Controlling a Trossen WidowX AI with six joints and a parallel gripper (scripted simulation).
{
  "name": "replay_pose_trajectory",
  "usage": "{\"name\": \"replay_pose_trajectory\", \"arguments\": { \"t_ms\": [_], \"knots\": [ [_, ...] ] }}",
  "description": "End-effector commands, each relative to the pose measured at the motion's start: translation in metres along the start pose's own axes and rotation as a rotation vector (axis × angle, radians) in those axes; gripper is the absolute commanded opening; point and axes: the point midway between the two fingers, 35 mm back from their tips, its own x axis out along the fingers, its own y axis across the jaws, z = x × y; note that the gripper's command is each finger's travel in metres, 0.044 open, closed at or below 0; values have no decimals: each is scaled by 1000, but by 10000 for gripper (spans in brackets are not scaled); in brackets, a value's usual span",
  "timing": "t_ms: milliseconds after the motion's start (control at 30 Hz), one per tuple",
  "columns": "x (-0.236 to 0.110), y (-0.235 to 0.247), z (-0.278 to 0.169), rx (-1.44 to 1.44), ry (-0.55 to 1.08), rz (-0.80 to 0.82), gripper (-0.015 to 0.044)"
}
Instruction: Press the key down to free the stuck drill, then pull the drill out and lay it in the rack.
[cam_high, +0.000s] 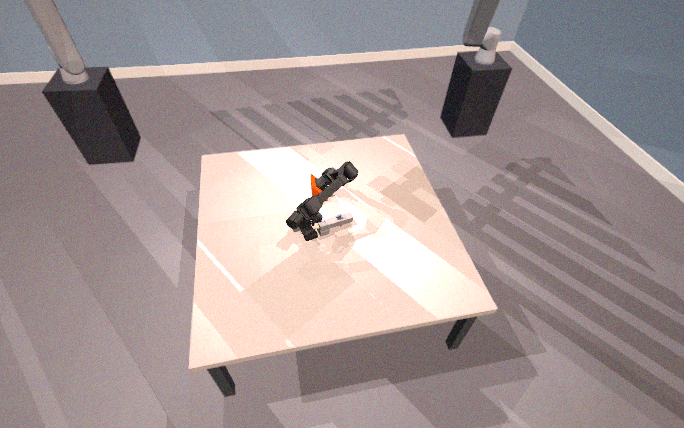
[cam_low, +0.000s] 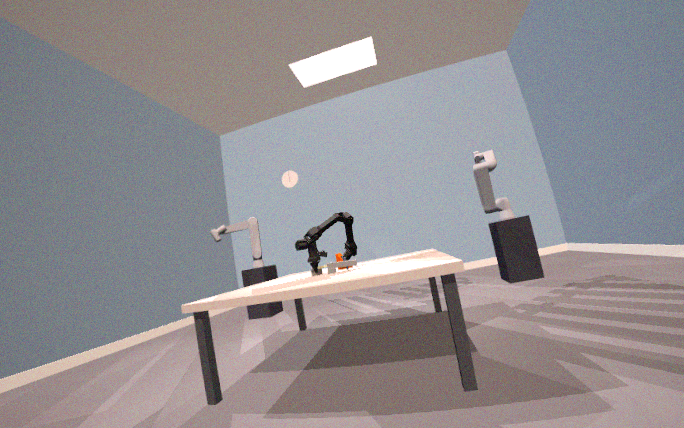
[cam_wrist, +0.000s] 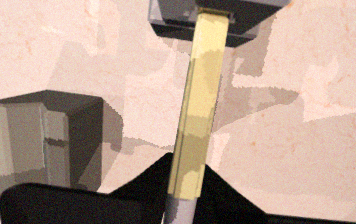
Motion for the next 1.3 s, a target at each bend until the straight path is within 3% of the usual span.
{"name": "replay_pose_trajectory", "arguments": {
  "t_ms": [0,1267],
  "knots": [
    [-2,0,-7,-1,3,2,0],
    [-11,0,-45,-3,6,2,0]
  ]
}}
